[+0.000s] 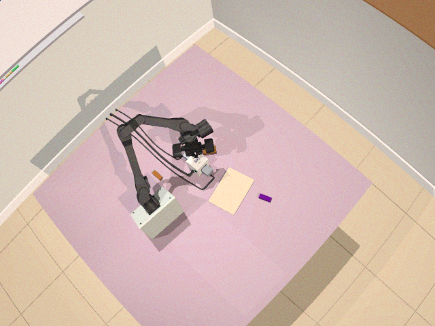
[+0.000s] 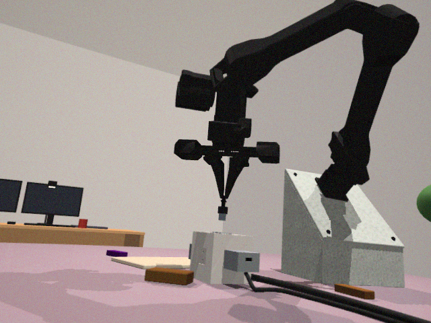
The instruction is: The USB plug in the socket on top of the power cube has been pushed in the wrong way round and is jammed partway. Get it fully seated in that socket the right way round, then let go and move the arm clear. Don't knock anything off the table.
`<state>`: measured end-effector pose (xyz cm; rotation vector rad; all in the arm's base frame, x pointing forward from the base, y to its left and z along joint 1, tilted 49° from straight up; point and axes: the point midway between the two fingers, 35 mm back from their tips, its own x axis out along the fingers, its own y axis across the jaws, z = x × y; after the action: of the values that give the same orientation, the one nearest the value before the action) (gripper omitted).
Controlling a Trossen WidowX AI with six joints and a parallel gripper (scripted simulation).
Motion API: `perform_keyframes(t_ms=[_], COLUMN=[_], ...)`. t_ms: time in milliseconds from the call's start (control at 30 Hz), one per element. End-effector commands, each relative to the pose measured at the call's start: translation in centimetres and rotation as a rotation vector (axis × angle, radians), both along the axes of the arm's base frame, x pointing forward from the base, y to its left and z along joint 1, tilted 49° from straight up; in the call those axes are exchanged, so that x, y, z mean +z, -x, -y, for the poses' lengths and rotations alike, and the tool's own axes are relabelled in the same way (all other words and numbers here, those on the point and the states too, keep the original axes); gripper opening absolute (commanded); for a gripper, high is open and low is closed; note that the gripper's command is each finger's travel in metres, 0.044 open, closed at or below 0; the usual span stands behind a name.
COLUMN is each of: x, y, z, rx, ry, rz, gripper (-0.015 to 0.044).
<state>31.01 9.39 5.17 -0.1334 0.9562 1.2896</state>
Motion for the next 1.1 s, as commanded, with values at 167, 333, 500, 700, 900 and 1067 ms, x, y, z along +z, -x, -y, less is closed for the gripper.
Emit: perform_keyframes(t_ms=[167, 333, 500, 700, 900, 1067], x=[-0.06, -0.06, -0.06, -0.06, -0.06, -0.06], y=[0.04, 0.04, 0.04, 0.04, 0.04, 0.04], z=[-0.03, -0.03, -0.03, -0.03, -0.03, -0.03], rx=[-0.159, -0.246, -0.333, -0.437, -0.541, -0.627], ry=[0.008, 0.013, 0.017, 0.022, 0.028, 0.032], rz=[-0.181, -0.279, -0.377, -0.495, -0.612, -0.71], gripper=[0.0, 0.0, 0.0, 0.0, 0.0, 0.0])
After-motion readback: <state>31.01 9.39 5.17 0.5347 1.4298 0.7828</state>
